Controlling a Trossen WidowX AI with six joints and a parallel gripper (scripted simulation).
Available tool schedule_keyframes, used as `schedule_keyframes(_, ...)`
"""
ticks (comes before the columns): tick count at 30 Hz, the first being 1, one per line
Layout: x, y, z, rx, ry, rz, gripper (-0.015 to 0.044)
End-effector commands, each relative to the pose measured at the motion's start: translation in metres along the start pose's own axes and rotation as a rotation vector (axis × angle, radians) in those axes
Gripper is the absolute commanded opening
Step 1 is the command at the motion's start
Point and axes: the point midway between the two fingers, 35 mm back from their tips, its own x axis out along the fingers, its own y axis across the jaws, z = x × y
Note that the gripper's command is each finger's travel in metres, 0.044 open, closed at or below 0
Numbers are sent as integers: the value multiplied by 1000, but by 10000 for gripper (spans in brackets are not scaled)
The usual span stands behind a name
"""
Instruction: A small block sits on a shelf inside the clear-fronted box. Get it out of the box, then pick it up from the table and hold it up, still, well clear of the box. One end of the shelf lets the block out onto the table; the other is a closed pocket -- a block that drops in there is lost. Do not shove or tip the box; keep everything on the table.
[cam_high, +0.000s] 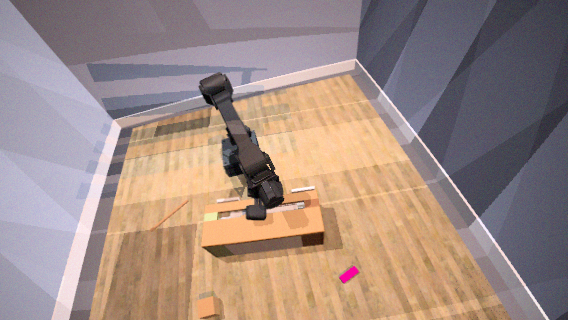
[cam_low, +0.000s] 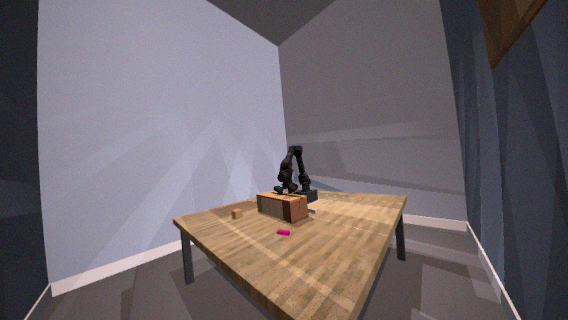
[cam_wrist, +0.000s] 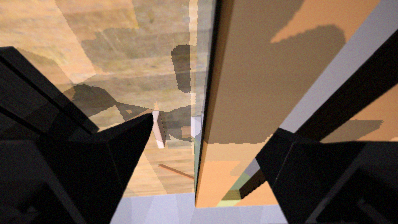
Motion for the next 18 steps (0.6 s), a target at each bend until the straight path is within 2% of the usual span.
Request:
schedule_keyframes(1, 1, 3, 3, -7, 5, 5, 400)
schedule_keyframes(18, 2, 3, 0, -7, 5, 5, 400)
